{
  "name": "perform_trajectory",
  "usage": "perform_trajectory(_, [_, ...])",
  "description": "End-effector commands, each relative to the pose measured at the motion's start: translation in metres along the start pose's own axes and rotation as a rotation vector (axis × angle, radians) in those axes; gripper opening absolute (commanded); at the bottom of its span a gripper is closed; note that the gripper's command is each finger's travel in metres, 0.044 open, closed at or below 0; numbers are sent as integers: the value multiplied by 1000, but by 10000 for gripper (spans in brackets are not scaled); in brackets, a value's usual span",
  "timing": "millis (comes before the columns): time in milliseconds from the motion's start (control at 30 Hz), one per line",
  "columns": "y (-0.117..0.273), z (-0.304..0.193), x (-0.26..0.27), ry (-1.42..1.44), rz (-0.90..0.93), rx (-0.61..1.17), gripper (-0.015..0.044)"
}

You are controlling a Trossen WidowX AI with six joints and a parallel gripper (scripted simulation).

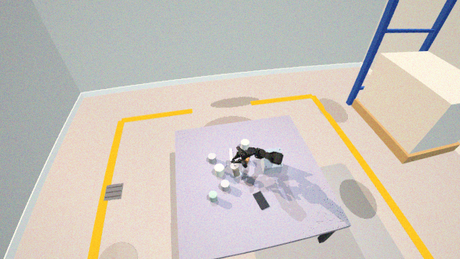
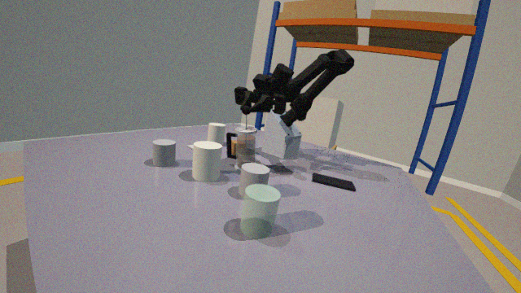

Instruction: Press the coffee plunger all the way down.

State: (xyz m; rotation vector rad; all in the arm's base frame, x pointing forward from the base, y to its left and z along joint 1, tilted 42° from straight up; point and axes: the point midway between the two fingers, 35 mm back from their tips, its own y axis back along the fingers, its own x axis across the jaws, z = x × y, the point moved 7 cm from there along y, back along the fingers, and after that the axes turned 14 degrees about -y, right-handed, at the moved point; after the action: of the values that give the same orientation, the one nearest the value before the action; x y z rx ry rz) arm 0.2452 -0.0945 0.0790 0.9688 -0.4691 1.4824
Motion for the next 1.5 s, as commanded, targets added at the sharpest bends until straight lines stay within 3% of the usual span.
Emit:
perform_trajectory(0, [-6,-23,-4,-49,-11,69,117])
perform_trajectory(1467, [-24,-17,-7,-50,-6,66,117])
